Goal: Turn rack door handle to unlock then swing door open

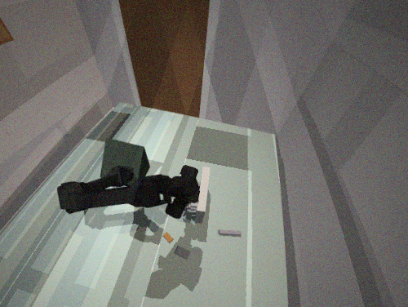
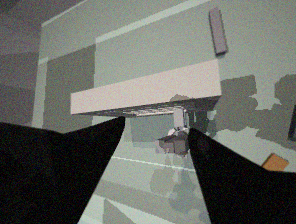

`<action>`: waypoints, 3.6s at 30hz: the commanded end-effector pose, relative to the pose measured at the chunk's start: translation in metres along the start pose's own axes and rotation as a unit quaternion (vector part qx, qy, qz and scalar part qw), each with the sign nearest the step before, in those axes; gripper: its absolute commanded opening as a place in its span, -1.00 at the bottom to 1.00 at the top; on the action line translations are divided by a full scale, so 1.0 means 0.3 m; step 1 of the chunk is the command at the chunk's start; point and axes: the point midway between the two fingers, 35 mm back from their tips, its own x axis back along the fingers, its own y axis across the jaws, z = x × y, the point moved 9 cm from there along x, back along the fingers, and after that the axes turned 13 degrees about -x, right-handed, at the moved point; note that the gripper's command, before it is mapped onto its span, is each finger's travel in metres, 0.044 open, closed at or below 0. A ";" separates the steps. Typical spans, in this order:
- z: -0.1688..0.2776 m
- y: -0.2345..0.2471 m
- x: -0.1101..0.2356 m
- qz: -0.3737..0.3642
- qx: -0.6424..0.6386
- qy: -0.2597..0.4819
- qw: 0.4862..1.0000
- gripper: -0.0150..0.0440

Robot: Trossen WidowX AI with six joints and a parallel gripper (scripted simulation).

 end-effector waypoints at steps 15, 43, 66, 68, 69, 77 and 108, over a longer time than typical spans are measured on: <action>0.007 0.112 -0.050 0.185 0.123 0.112 0.969 0.49; 0.015 0.094 -0.146 0.226 0.153 0.142 0.952 0.49; 0.034 0.036 -0.255 0.233 0.154 0.161 0.947 0.49; 0.036 0.033 -0.261 0.233 0.154 0.163 0.946 0.49; 0.036 0.032 -0.262 0.233 0.154 0.163 0.946 0.49; 0.036 0.032 -0.262 0.233 0.154 0.163 0.946 -0.16; 0.036 0.032 -0.262 0.275 -0.186 0.071 0.940 -0.43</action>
